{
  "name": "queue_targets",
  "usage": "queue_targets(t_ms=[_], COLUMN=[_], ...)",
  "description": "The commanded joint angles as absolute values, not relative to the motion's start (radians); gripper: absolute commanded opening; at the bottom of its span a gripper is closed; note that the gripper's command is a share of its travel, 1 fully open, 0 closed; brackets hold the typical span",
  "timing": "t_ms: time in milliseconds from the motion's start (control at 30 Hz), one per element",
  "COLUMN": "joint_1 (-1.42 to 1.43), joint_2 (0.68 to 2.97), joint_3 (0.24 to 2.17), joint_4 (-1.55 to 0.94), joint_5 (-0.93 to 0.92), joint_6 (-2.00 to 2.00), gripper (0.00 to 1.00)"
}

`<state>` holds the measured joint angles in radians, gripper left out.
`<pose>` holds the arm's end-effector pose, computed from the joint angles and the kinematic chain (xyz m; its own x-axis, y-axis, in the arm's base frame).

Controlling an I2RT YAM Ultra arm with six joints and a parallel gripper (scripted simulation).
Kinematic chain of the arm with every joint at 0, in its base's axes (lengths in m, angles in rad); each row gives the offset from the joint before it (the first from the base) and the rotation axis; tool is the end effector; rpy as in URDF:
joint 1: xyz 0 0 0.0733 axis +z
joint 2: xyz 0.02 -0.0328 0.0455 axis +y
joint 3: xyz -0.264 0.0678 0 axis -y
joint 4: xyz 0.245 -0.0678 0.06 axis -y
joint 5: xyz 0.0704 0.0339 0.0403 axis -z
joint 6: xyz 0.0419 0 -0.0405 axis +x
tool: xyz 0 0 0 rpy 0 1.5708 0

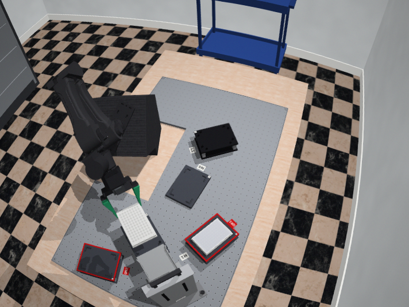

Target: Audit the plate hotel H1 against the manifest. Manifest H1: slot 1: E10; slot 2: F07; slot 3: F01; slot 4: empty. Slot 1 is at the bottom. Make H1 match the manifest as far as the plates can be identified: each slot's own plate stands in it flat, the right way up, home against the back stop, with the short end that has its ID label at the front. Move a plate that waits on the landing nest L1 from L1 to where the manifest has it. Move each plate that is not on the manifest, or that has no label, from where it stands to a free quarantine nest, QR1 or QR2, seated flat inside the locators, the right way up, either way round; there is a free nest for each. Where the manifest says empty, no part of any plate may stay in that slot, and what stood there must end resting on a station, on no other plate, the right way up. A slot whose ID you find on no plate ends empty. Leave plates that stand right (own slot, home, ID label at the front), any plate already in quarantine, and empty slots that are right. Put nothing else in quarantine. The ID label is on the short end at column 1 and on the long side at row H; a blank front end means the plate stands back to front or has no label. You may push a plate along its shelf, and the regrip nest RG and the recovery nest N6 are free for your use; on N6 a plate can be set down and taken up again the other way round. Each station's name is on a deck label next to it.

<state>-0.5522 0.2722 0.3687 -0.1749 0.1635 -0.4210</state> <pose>0.0951 -0.0653 0.2642 -0.3288 -0.2710 -0.9047 0.5712 0.7058 -0.4191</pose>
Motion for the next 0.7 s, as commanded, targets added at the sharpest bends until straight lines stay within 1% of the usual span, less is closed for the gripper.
queue_targets(t_ms=[0,133,167,200,300,433,500,667], joint_1=[-0.566,-0.575,-0.573,-0.576,-0.592,-0.608,-0.621,-0.632], joint_2=[0.217,0.202,0.19,0.183,0.159,0.124,0.108,0.083], joint_3=[0.368,0.347,0.386,0.383,0.335,0.345,0.321,0.343], joint_4=[-0.189,-0.2,-0.206,-0.211,-0.23,-0.254,-0.267,-0.286], joint_5=[0.134,0.126,0.125,0.121,0.107,0.091,0.079,0.066], joint_6=[-0.427,-0.425,-0.432,-0.432,-0.428,-0.432,-0.43,-0.433], gripper=[0.87,0.87,0.87,0.87,0.87,0.87,0.87,0.87])
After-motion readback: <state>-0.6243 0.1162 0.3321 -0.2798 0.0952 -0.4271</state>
